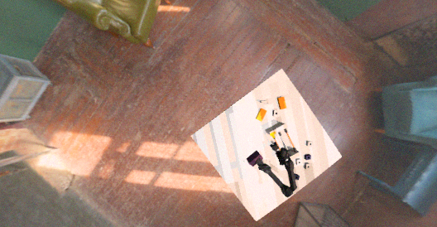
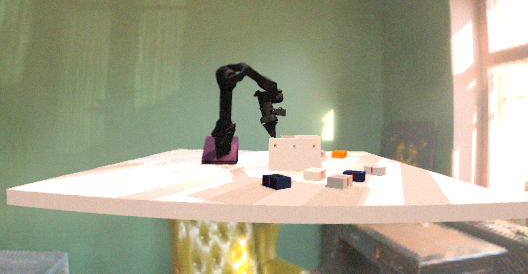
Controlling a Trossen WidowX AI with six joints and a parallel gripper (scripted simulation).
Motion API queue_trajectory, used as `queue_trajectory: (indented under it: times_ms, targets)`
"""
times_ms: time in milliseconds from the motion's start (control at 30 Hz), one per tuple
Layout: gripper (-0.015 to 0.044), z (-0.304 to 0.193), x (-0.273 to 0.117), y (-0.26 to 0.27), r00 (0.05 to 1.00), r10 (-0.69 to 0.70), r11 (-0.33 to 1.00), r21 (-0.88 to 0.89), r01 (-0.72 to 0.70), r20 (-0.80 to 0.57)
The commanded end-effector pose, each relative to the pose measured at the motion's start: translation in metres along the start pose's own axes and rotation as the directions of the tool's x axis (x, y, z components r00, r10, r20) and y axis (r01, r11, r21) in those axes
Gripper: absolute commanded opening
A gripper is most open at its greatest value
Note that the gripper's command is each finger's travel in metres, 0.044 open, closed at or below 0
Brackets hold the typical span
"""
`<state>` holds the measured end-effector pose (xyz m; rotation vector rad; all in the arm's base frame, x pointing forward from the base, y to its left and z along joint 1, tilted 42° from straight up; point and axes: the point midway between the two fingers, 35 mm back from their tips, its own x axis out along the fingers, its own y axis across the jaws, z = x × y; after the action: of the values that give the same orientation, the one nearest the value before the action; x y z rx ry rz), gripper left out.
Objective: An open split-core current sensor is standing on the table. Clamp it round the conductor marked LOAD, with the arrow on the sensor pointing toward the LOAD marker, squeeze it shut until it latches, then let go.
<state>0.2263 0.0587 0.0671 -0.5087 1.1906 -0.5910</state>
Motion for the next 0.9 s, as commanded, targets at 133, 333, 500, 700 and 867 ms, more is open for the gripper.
queue_trajectory:
  times_ms: [133, 333, 500, 700, 867]
  targets:
    - [0.0286, -0.002, 0.007, -0.004, 1.0, -0.007, 1.0, 0.03, 0.007, 0.003]
    - [0.0286, -0.002, 0.017, -0.004, 1.0, -0.005, 1.0, 0.03, 0.005, 0.003]
    - [0.0286, -0.001, 0.025, -0.004, 1.0, -0.005, 1.0, 0.03, 0.005, 0.003]
    - [0.0286, -0.001, 0.035, -0.004, 1.0, -0.005, 1.0, 0.03, 0.005, 0.004]
    - [0.0286, -0.001, 0.044, -0.004, 1.0, -0.006, 1.0, 0.031, 0.006, 0.004]
